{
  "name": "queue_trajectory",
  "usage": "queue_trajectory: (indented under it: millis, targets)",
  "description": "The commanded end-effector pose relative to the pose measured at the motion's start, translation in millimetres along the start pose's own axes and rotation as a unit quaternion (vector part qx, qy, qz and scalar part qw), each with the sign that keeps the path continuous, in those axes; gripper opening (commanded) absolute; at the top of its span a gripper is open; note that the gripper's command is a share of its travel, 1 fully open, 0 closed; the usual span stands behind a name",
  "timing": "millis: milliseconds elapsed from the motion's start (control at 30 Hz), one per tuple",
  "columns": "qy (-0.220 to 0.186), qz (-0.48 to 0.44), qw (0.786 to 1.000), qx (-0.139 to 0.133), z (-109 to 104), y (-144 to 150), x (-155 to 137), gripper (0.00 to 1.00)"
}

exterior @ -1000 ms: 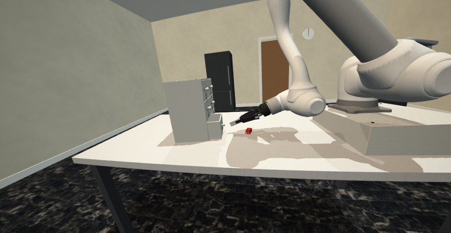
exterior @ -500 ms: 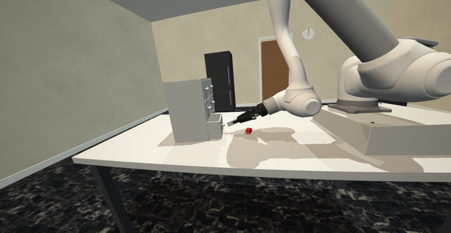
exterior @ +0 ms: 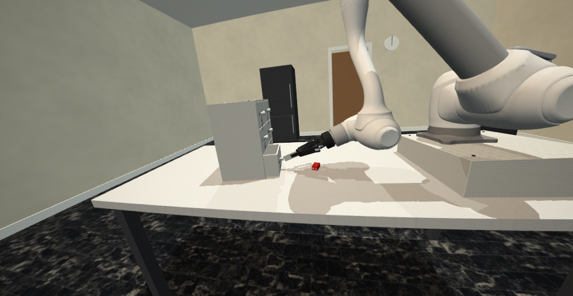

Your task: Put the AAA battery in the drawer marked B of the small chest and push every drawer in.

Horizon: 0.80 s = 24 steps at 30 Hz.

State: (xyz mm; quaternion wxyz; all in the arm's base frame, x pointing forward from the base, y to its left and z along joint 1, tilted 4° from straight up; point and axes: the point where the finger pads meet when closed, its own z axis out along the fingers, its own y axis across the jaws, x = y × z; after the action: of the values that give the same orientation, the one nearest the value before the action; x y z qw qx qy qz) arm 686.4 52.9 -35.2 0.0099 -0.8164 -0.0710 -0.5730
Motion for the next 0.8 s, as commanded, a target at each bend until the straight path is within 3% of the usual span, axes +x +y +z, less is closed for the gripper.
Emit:
queue_trajectory:
  millis: [0,767]
  targets:
    - [0.000,0.000,1.000,0.000,6,0,2,0.00]
    - [0.000,0.000,1.000,0.000,37,0,14,0.00]
